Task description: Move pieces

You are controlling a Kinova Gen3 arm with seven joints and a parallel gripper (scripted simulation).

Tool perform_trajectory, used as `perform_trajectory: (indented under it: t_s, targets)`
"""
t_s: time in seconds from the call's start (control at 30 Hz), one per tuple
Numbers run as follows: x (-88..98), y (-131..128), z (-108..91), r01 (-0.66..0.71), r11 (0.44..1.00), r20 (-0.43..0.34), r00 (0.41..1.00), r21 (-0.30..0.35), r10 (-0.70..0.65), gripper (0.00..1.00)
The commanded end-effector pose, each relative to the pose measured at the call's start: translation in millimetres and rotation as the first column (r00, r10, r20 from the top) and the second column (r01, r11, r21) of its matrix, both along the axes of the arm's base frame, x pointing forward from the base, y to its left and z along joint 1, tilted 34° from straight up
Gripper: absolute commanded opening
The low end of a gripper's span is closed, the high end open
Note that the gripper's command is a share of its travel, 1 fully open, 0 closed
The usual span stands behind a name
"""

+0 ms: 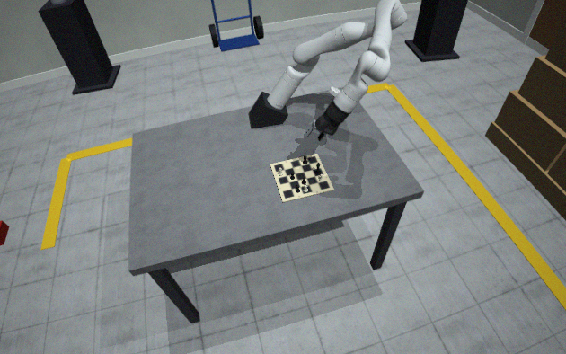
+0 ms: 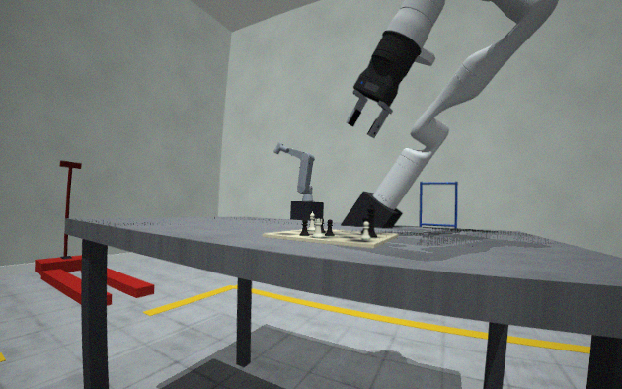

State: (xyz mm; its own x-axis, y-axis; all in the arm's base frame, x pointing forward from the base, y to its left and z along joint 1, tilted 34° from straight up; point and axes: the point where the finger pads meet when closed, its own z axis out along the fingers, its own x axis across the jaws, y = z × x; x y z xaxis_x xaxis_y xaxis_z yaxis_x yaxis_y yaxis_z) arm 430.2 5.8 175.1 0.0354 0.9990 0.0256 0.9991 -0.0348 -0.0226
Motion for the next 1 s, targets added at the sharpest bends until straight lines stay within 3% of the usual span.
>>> perform_trajectory:
  t_s: [0.0, 0.53, 0.57, 0.9, 0.97]
  targets:
    - [1.0, -6.4, -3.2, 0.011, 1.000, -0.007, 1.000, -0.007, -0.011, 1.00]
    - [6.7, -7.1, -11.3, 0.055, 0.998, -0.036, 0.998, 0.011, -0.055, 1.00]
    - [12.3, -7.8, -19.7, 0.099, 0.995, -0.064, 0.993, 0.027, -0.097, 1.00]
    - [12.3, -7.8, -19.7, 0.099, 0.995, -0.064, 0.993, 0.027, -0.097, 1.00]
    - [17.7, -8.7, -28.3, 0.143, 0.989, -0.094, 0.986, 0.043, -0.138, 1.00]
